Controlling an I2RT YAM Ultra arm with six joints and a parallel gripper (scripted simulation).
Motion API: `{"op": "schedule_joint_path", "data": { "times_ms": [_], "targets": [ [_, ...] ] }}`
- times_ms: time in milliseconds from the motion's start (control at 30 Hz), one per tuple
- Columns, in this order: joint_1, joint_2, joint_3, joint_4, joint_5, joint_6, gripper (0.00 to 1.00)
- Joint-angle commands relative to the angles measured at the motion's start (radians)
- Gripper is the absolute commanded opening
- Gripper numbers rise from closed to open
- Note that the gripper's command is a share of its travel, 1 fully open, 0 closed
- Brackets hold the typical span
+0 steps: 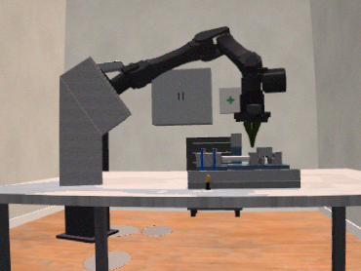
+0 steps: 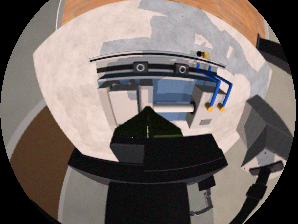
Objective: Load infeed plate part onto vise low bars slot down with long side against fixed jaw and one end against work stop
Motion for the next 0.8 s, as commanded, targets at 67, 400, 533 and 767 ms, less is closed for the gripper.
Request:
{"op": "schedule_joint_path", "data": {
  "times_ms": [67,400,533,767],
  "targets": [
    [-0.023,-0.023,0.028,-0.004,0.010,-0.005,0.00],
    [-0.023,-0.023,0.028,-0.004,0.010,-0.005,0.00],
    [-0.023,-0.022,0.029,-0.004,0.010,-0.005,0.00],
    [-0.023,0.003,0.037,-0.016,0.010,-0.004,0.00]
  ]
}}
